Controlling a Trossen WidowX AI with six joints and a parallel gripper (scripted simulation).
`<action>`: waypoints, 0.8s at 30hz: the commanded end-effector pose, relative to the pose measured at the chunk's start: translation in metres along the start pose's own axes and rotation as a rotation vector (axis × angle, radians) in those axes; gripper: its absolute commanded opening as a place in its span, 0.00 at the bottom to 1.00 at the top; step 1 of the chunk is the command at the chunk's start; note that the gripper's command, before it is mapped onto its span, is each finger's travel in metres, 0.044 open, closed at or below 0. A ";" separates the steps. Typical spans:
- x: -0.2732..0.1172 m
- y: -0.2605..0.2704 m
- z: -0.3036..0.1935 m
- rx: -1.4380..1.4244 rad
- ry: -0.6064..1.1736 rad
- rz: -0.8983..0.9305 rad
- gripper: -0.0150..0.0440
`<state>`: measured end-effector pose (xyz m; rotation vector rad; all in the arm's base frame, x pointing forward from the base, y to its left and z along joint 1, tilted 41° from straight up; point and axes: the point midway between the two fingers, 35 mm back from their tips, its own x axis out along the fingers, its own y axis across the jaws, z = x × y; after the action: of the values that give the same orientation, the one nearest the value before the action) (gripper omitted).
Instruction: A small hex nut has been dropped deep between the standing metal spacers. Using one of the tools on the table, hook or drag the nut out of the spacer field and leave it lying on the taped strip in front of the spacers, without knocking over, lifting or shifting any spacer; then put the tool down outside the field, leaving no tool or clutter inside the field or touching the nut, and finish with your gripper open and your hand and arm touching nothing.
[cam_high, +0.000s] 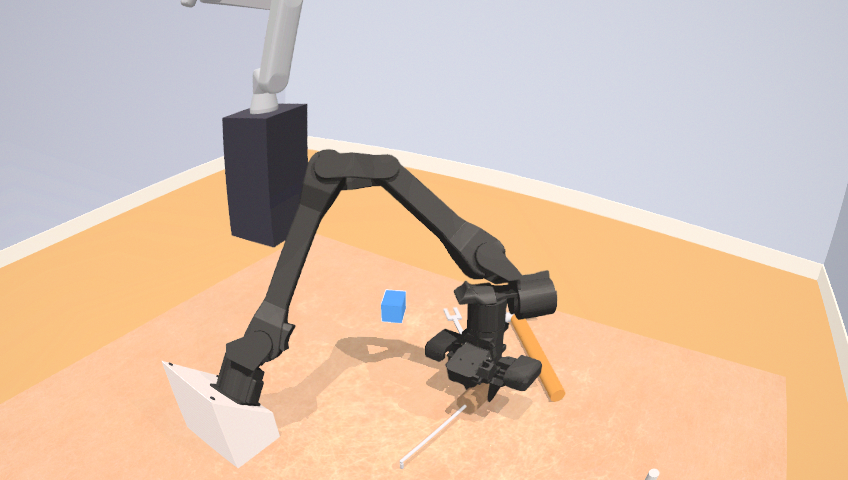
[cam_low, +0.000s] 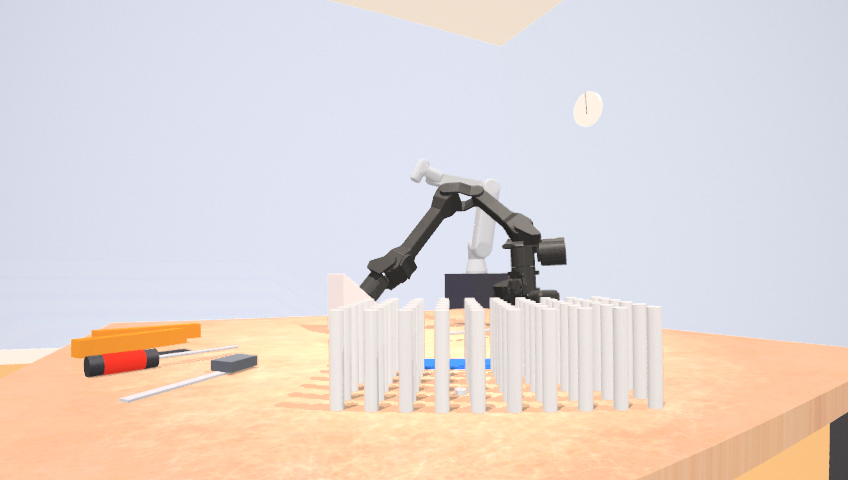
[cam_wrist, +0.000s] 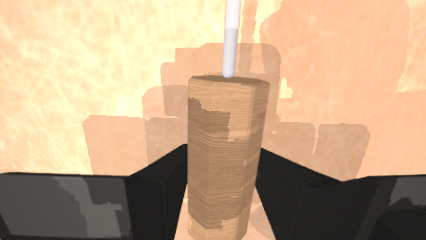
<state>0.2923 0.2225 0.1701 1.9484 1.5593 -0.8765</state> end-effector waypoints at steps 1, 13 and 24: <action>0.005 -0.001 0.000 0.000 0.000 -0.002 0.25; 0.005 -0.001 0.000 0.001 0.004 0.009 0.25; 0.005 -0.001 0.000 0.002 0.008 0.020 0.25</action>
<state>0.2921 0.2225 0.1700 1.9687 1.5405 -0.8641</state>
